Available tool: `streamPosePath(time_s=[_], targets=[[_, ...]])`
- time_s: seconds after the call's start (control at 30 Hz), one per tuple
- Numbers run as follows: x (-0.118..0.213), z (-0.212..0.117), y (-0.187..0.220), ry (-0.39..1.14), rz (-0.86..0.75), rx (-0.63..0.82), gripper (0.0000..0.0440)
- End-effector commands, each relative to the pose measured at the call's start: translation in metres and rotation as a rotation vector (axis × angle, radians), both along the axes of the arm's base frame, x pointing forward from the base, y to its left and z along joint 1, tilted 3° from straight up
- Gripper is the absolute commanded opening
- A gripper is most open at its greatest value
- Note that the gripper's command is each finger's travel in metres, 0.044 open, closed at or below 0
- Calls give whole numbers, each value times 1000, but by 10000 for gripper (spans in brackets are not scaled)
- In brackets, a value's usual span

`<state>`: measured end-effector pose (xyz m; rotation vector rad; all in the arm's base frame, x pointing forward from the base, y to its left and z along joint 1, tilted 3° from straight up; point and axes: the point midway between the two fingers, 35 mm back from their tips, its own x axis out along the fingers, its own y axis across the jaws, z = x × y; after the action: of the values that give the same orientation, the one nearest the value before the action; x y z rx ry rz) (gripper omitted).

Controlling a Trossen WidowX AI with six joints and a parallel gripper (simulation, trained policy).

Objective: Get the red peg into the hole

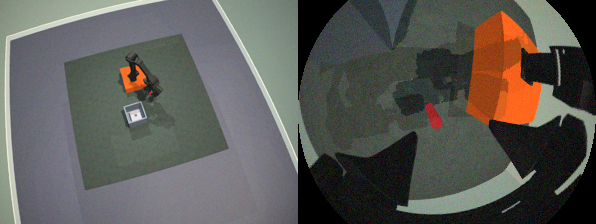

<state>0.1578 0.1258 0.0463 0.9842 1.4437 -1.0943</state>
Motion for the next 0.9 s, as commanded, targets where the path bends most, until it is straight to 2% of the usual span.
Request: streamPosePath(time_s=[0.0,0.33,0.4,0.8,0.87], targets=[[0,-13,-4,-1,7,-29,431],[4,-43,-8,-27,-12,-68,392],[5,-48,-7,-34,-12,-68,353],[17,-69,4,-58,33,-47,51],[19,-70,6,-62,43,-41,12]])
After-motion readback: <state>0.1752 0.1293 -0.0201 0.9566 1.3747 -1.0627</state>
